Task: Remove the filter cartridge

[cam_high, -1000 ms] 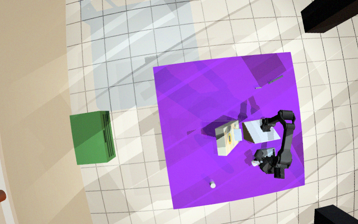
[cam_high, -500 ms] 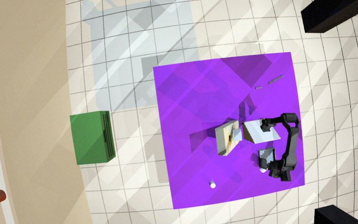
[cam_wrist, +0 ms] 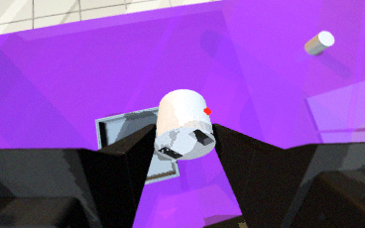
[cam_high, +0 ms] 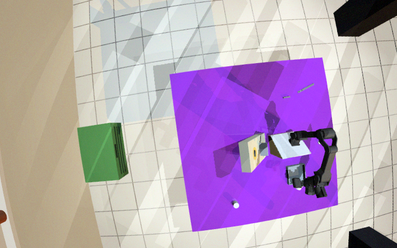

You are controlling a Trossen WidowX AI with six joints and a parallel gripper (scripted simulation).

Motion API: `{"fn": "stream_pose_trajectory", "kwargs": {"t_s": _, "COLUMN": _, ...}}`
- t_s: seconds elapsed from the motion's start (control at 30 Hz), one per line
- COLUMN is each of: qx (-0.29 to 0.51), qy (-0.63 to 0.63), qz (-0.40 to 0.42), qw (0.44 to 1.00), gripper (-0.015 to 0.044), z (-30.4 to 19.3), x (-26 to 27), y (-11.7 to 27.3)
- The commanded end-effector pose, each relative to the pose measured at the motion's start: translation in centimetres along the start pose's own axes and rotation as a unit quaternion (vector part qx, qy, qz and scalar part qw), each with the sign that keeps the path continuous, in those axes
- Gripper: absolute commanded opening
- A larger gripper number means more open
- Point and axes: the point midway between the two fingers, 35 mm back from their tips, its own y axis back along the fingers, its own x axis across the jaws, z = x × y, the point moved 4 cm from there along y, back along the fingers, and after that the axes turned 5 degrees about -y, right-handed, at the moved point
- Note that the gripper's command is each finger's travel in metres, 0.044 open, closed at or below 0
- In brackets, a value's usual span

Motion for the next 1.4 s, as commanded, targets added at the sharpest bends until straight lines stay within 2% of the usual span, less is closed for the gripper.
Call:
{"fn": "stream_pose_trajectory", "kwargs": {"t_s": 0.0, "qx": 0.003, "qy": 0.045, "qz": 0.027, "qw": 0.999, "gripper": 0.0, "z": -1.7, "x": 2.3, "y": -1.9}}
{"fn": "stream_pose_trajectory", "kwargs": {"t_s": 0.4, "qx": 0.016, "qy": 0.157, "qz": 0.092, "qw": 0.983, "gripper": 0.0, "z": -7.2, "x": 7.0, "y": -6.1}}
{"fn": "stream_pose_trajectory", "kwargs": {"t_s": 0.63, "qx": 0.016, "qy": 0.159, "qz": 0.093, "qw": 0.983, "gripper": 0.0, "z": -7.4, "x": 7.0, "y": -6.5}}
{"fn": "stream_pose_trajectory", "kwargs": {"t_s": 1.07, "qx": 0.016, "qy": 0.159, "qz": 0.093, "qw": 0.983, "gripper": 0.0, "z": -10.7, "x": 6.7, "y": -12.1}}
{"fn": "stream_pose_trajectory", "kwargs": {"t_s": 1.27, "qx": 0.016, "qy": 0.159, "qz": 0.093, "qw": 0.983, "gripper": 0.0, "z": -11.2, "x": 6.6, "y": -12.6}}
{"fn": "stream_pose_trajectory", "kwargs": {"t_s": 1.37, "qx": 0.019, "qy": 0.162, "qz": 0.09, "qw": 0.983, "gripper": 0.0079, "z": -11.0, "x": 6.6, "y": -12.4}}
